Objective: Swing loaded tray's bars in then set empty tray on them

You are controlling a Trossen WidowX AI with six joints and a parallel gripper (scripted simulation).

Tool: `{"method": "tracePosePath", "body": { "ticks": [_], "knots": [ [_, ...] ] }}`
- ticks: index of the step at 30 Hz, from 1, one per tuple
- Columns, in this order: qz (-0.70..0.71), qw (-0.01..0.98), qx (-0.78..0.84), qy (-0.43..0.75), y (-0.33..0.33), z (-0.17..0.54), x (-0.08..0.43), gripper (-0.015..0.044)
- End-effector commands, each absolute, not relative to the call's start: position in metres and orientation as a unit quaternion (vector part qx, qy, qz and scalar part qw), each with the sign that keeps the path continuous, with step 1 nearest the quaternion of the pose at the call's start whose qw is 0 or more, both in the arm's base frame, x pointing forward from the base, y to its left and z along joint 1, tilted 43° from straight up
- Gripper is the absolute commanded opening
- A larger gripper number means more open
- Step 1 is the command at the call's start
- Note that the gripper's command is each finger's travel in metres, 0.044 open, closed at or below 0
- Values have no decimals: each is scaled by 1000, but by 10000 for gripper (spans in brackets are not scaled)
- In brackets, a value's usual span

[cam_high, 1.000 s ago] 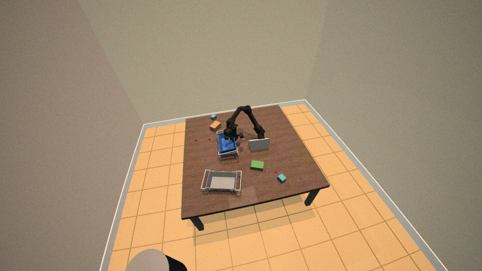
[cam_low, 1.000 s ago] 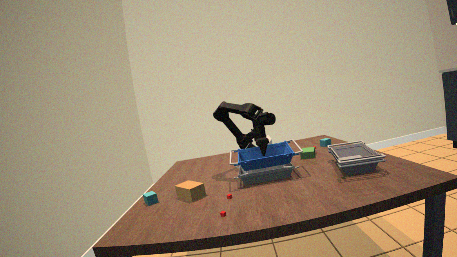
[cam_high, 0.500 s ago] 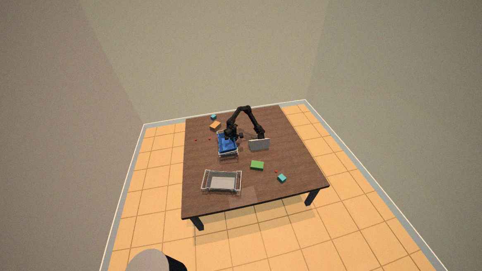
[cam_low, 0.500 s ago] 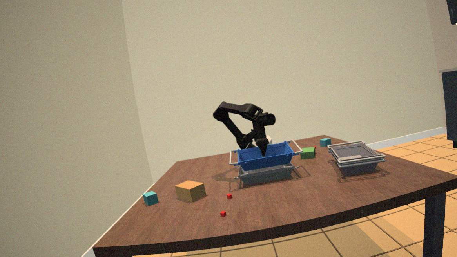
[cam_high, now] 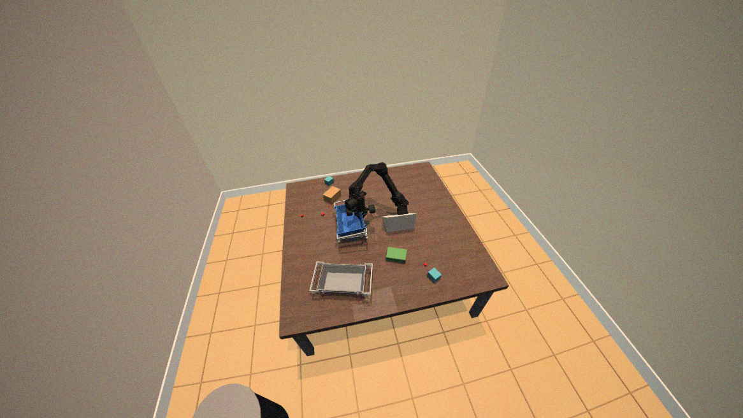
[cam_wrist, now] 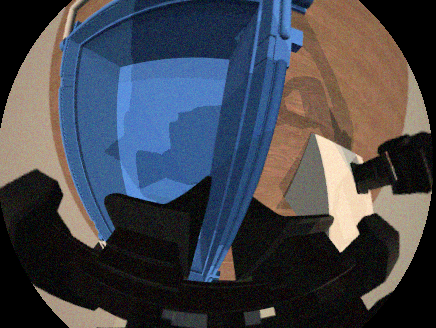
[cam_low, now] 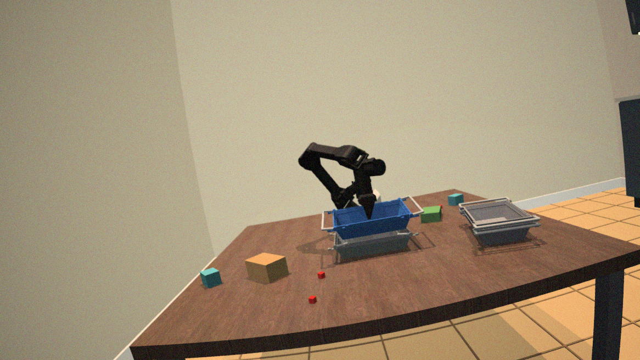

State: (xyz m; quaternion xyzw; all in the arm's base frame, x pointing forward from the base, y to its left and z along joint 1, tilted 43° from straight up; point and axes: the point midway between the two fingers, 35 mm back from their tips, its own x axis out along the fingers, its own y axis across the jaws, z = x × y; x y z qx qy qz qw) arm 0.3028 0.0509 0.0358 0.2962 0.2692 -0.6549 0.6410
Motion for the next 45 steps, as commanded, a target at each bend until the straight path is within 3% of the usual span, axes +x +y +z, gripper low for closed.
{"method": "tracePosePath", "body": {
  "ticks": [1, 45],
  "knots": [
    [-665, 631, 295, 269, 44, 34, 300, 0],
    [-665, 631, 295, 269, 37, 30, 298, 0]
  ]
}}
